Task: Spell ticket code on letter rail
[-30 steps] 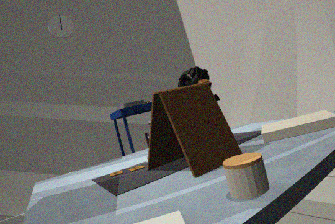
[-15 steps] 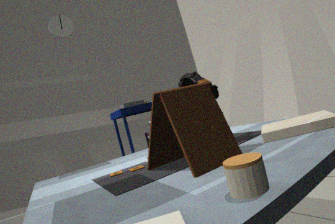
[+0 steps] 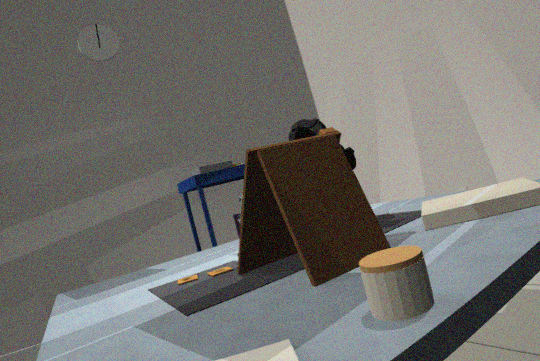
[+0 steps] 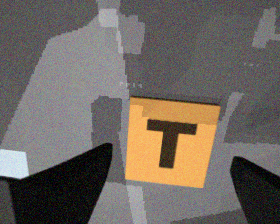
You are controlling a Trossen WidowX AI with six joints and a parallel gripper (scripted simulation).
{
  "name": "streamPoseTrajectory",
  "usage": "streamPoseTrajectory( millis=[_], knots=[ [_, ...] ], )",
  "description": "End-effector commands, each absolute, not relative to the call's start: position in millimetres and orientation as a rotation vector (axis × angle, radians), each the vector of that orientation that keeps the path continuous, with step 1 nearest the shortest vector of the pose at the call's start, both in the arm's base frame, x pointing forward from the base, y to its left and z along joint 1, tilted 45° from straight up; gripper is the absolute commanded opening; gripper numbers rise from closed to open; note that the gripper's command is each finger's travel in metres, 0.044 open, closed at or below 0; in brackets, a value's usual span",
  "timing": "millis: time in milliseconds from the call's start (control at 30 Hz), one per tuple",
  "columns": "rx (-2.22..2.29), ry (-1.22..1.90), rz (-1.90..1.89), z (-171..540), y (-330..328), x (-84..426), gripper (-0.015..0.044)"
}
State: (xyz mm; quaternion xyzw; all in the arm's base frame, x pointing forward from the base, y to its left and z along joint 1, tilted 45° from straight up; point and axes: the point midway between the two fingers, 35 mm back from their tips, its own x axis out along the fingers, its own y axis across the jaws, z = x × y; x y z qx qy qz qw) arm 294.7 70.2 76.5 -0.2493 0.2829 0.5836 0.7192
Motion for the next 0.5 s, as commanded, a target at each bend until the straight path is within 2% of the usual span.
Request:
streamPoseTrajectory(
  millis=[0, 467],
  knots=[
    [-0.549, 0.632, 1.287, 75.1, 70.4, 294.6, 0.0340],
    [-0.548, 0.632, 1.288, 62.0, 83.6, 297.5, 0.0340]
  ],
)
